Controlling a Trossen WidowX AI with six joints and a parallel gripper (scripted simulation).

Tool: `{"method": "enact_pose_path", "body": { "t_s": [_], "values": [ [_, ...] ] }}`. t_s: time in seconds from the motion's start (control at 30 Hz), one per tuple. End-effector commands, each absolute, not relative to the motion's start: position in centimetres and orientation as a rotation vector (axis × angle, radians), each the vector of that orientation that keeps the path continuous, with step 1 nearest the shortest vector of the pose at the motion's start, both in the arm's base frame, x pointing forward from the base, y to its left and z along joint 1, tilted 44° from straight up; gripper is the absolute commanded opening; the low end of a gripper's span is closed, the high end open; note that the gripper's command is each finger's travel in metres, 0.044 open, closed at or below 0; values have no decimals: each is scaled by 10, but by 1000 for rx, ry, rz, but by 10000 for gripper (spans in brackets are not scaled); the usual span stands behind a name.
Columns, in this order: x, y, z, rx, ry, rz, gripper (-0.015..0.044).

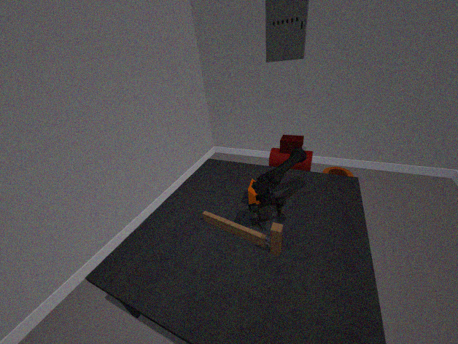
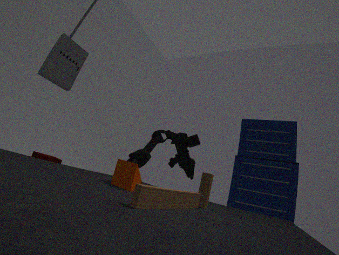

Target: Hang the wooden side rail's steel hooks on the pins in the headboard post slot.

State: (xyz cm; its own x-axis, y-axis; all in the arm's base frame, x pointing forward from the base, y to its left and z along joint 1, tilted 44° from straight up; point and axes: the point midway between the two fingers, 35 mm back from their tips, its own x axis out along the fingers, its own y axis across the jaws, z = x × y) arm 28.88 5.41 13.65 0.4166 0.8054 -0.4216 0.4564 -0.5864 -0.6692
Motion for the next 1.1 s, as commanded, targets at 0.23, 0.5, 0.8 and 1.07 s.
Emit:
{"method": "enact_pose_path", "body": {
  "t_s": [0.23, 0.5, 0.8, 1.07],
  "values": [
    [287, 54, 136, -2192, -1061, 1028, 440],
    [287, 54, 136, -2192, -1061, 1028, 440],
    [305, 47, 141, -2255, -1182, 1109, 440],
    [326, 37, 147, -2292, -1430, 1212, 440]
  ]
}}
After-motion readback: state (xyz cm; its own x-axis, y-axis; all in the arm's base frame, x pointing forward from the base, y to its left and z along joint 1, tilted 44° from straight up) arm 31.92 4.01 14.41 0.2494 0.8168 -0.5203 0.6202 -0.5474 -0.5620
